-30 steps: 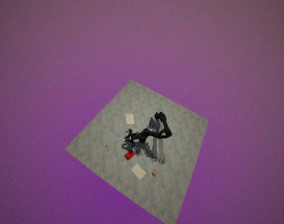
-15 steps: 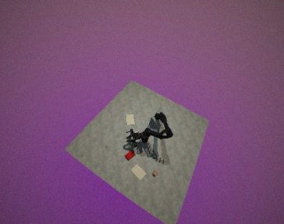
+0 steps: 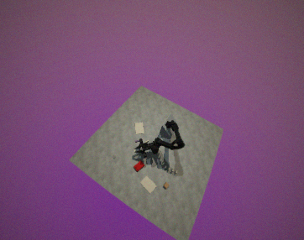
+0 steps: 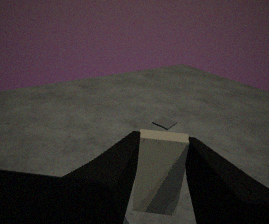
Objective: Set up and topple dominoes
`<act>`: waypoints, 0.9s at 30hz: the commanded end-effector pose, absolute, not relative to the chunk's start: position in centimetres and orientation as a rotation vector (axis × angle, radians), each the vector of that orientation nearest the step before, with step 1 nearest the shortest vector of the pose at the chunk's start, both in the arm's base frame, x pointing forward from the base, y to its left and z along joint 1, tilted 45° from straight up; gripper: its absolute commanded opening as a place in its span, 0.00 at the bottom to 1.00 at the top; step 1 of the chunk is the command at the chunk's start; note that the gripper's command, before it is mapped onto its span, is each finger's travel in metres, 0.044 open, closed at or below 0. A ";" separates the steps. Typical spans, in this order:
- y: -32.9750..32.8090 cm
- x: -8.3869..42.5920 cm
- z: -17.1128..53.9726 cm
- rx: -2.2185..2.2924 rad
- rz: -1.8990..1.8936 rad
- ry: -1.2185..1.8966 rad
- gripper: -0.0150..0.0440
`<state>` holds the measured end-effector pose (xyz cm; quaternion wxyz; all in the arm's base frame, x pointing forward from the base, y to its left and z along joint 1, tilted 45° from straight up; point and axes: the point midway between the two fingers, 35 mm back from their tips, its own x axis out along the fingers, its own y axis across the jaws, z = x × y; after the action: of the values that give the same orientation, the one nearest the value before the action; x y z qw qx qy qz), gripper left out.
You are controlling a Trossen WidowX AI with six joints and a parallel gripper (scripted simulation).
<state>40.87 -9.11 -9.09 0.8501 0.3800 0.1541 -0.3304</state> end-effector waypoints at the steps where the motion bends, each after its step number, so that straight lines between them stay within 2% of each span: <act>1: -7.7 41.1 -10.8 0.801 -0.696 0.334 0.44; 10: -5.2 41.3 -13.7 0.798 -0.694 0.337 0.44; 23: -5.1 41.3 -13.7 0.798 -0.694 0.337 0.44; 27: -5.1 41.3 -13.7 0.798 -0.694 0.337 0.61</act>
<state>41.38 -5.14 -13.54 0.8510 0.3776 0.1607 -0.3279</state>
